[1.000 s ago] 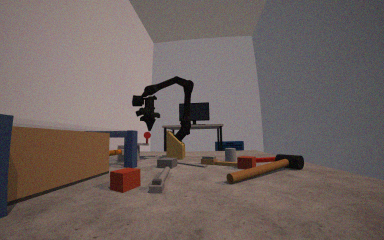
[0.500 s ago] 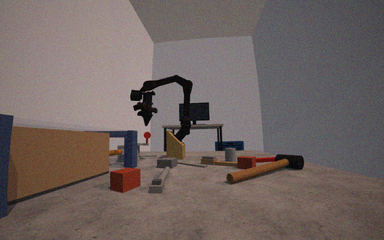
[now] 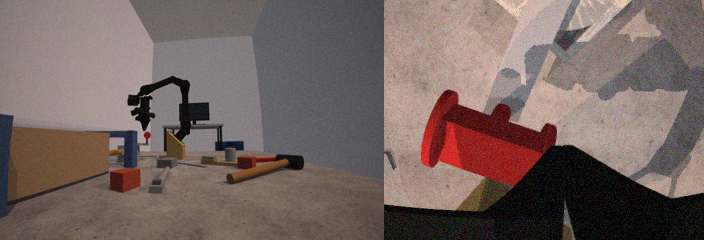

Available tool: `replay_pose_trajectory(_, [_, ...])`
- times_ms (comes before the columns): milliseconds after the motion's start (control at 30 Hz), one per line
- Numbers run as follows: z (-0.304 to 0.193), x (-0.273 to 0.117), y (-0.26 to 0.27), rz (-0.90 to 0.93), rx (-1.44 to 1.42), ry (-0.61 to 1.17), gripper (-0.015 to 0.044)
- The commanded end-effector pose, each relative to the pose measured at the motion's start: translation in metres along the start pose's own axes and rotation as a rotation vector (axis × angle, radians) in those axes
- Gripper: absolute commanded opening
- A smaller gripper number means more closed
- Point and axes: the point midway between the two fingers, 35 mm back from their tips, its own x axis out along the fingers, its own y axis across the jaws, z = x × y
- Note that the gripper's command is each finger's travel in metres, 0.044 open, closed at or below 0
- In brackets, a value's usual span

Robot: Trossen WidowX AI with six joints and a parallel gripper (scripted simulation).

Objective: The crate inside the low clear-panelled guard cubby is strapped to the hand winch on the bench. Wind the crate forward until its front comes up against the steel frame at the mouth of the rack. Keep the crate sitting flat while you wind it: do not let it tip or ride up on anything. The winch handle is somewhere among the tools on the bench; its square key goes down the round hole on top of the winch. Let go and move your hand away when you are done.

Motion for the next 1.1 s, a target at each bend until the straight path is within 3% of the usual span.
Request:
replay_pose_trajectory(0, [0.000,0.006,0.001,0.005,0.005,0.000,0.0000])
replay_pose_trajectory(800, [-0.028,0.006,0.012,0.006,0.006,0.003,0.0000])
replay_pose_trajectory(1067, [-0.024,-0.041,0.010,0.005,0.006,0.002,0.0000])
